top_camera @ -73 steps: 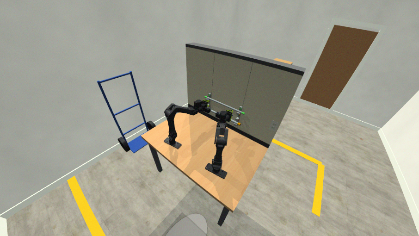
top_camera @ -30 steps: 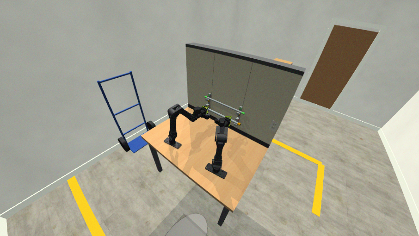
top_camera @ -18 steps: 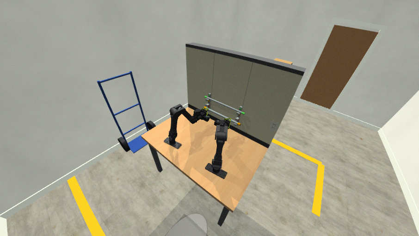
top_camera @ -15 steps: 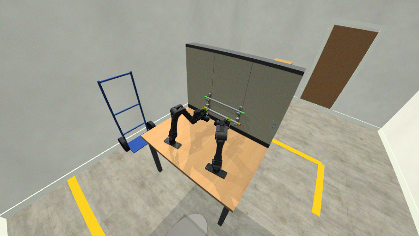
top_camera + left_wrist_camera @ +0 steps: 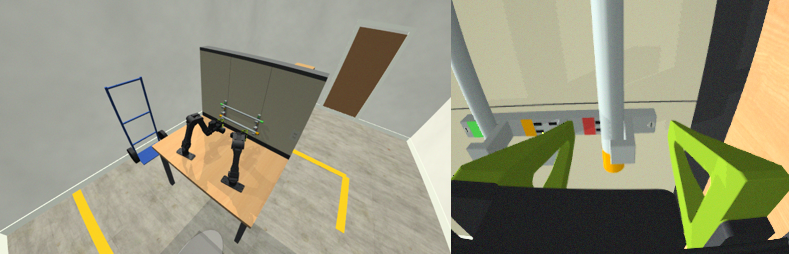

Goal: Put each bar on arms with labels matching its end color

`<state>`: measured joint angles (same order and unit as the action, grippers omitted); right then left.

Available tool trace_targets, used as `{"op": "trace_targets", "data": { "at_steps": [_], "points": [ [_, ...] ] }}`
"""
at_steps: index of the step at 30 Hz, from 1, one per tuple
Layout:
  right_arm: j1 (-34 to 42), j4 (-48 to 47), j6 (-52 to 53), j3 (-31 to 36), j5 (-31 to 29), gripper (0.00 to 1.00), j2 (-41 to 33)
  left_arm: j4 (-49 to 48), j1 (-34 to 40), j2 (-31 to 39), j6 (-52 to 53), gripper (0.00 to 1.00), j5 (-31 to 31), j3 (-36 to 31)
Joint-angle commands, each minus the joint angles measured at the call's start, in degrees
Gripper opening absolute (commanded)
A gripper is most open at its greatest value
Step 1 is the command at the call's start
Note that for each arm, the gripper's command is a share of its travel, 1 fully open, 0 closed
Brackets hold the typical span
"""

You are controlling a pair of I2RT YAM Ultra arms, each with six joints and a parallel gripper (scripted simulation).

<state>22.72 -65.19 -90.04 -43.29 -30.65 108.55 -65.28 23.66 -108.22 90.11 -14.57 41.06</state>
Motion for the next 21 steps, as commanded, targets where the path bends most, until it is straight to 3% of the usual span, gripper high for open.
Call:
{"op": "trace_targets", "data": {
  "at_steps": [1,21],
  "points": [
    [0.0,-1.1,0.1,-0.1,0.2,0.70,1.2,-1.6,-0.4,-0.6,-0.1,0.69,0.5,0.8],
    [-1.9,0.6,0.0,-4.8,2.0,0.70,4.1,0.3,-1.3,-3.9,-0.1,0.69,1.4,6.1]
  ]
}}
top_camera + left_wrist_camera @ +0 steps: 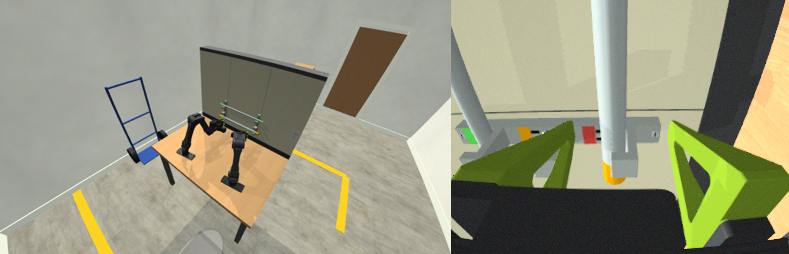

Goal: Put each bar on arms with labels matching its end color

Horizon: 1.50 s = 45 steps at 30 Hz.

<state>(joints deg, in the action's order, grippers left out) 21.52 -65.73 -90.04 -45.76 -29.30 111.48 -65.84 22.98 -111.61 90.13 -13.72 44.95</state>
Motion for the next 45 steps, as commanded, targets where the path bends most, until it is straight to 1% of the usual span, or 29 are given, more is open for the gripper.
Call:
{"op": "trace_targets", "data": {
  "at_steps": [1,43,45],
  "points": [
    [-0.8,1.3,0.0,-2.6,0.8,0.70,1.4,1.0,-0.7,-0.7,-0.2,0.69,0.6,2.5],
    [-3.9,5.5,0.0,-13.0,3.8,0.70,7.5,5.5,-2.1,-7.4,-0.2,0.69,2.0,13.8],
    [-3.9,5.5,0.0,-13.1,3.9,0.67,7.5,5.6,-2.1,-7.5,-0.2,0.66,2.0,13.9]
  ]
}}
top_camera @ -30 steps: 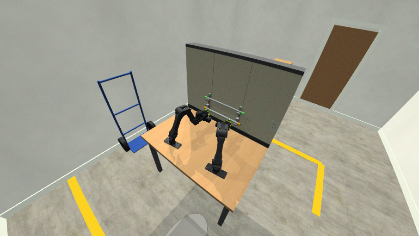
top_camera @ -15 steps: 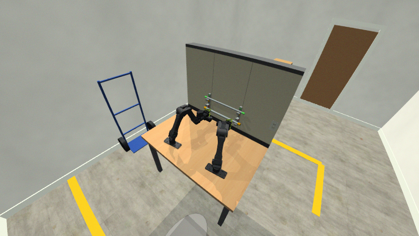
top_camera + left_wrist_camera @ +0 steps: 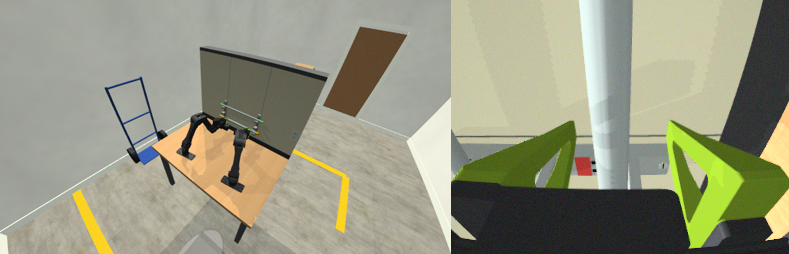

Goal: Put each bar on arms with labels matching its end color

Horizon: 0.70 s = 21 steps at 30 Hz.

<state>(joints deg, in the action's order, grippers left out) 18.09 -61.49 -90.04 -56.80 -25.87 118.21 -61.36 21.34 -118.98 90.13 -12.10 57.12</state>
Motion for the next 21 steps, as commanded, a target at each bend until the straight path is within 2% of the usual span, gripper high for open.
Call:
{"op": "trace_targets", "data": {
  "at_steps": [1,21],
  "points": [
    [-0.4,1.3,0.0,-2.0,0.4,0.65,0.8,1.1,-0.5,-0.1,-0.2,0.64,0.4,1.8],
    [-0.4,1.3,0.0,-2.1,0.4,0.38,0.8,1.1,-0.5,-0.1,-0.2,0.37,0.4,1.8]
  ]
}}
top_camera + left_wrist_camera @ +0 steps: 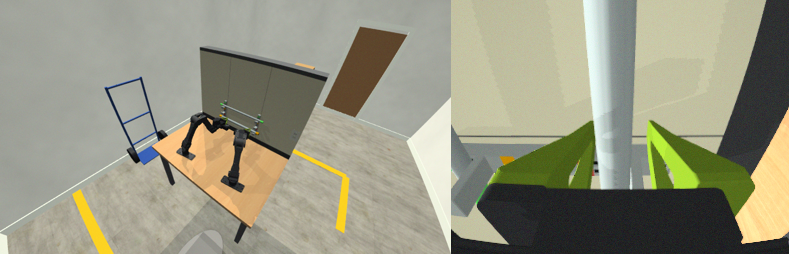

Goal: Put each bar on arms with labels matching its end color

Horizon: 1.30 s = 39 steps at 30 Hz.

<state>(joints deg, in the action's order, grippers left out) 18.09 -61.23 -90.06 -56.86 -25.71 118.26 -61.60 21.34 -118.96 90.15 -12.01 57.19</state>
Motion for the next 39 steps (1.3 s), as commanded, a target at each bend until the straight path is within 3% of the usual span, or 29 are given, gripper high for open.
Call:
{"op": "trace_targets", "data": {
  "at_steps": [1,26,39],
  "points": [
    [-0.4,1.1,0.1,-2.0,0.3,0.36,0.8,1.4,-0.5,-0.1,-0.2,0.35,0.3,1.7],
    [-0.4,1.1,0.1,-2.0,0.3,0.00,0.8,1.4,-0.5,-0.1,-0.2,0.00,0.3,1.7],
    [-0.4,1.1,0.1,-2.0,0.3,0.00,0.8,1.4,-0.5,-0.1,-0.2,0.00,0.3,1.7]
  ]
}}
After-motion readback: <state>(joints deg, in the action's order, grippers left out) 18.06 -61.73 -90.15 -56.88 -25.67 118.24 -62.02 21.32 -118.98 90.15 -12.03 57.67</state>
